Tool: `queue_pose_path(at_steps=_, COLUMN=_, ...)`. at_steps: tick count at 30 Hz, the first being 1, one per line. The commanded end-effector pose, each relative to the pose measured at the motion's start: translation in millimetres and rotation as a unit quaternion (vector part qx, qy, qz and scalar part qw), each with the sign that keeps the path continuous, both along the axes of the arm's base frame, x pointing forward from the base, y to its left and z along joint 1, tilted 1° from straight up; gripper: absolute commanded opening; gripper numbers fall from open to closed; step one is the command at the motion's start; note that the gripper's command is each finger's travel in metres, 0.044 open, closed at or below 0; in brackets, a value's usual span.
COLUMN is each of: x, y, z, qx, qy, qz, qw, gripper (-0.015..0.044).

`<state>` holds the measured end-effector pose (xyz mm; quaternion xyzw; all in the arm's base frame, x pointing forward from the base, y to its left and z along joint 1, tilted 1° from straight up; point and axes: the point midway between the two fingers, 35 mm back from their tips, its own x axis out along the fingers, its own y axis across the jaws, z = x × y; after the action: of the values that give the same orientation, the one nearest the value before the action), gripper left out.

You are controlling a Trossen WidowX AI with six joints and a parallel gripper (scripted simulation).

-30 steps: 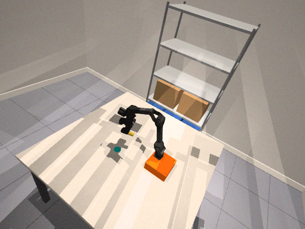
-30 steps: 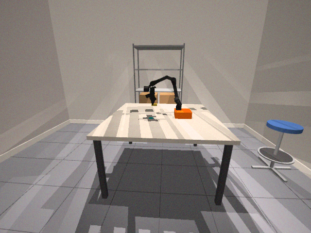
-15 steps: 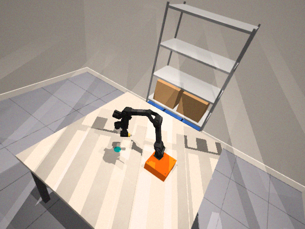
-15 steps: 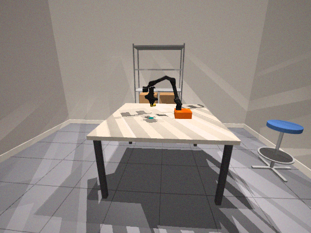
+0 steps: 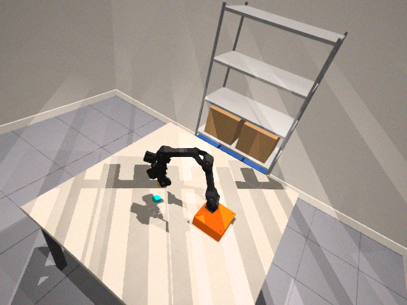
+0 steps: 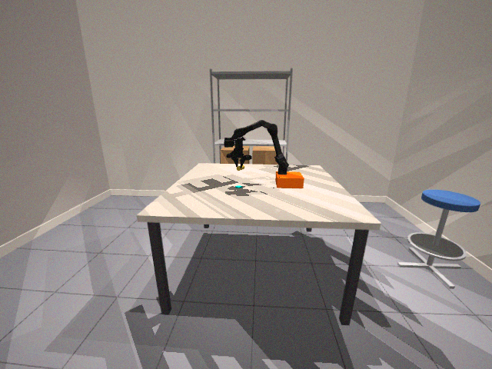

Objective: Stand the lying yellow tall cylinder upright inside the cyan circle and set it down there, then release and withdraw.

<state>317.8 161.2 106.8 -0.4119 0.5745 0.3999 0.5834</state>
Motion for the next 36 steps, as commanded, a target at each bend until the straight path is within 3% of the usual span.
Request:
queue_pose_path(at_steps=1, x=-1.4, y=11.7, z=1.7, qx=0.002, qy=-0.001, qz=0.047, qw=0.999, gripper=0.0105)
queue_pose_path(at_steps=36, x=19.6, y=21.2, z=-22.0, qx=0.101, qy=-0.029, qz=-0.006, qw=0.994, gripper=0.0105)
